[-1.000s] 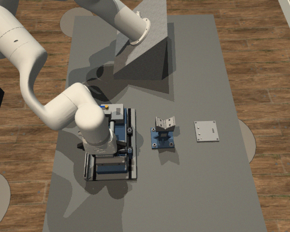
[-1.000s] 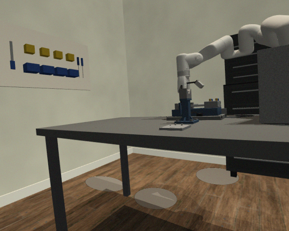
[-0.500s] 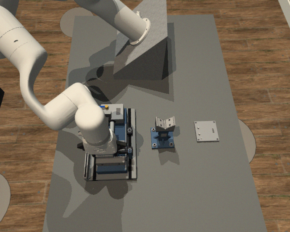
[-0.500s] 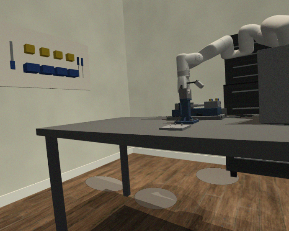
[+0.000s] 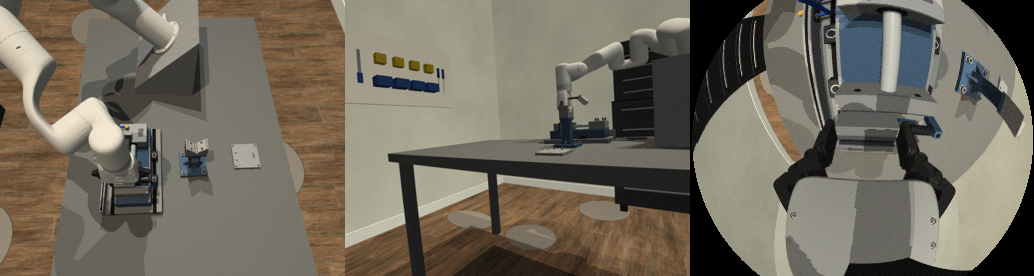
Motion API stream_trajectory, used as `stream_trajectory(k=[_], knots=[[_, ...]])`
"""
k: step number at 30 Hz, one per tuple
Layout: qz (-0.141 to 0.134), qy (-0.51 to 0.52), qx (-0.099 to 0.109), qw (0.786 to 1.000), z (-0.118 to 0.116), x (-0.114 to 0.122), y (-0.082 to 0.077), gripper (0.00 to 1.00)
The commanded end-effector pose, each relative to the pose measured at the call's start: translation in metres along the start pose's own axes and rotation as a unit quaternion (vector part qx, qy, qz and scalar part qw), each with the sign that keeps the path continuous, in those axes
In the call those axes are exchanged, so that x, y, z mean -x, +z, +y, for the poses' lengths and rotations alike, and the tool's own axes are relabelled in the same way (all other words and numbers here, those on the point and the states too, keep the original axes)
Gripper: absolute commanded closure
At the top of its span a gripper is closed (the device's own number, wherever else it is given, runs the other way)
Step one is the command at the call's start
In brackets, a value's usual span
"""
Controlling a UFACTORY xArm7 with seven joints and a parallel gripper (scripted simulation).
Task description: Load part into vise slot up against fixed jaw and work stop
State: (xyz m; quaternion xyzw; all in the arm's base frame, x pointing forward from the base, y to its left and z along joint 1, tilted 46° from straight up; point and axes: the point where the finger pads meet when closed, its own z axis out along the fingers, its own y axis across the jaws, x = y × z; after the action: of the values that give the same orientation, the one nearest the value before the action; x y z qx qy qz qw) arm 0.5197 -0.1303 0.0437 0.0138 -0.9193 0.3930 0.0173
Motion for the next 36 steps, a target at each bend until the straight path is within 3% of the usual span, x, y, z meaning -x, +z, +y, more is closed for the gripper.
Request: stream_trajectory(k=[1,6,21,36], knots=[[-0.003,0.000,0.001,1.000,0.001,0.002,-0.009,0.19],[-0.003,0.000,0.001,1.000,0.001,0.002,-0.015,0.19],[-0.003,0.000,0.001,1.000,0.001,0.001,-0.061,0.19],[-0.003,0.000,0.001,1.000,0.001,0.001,-0.077,0.19]])
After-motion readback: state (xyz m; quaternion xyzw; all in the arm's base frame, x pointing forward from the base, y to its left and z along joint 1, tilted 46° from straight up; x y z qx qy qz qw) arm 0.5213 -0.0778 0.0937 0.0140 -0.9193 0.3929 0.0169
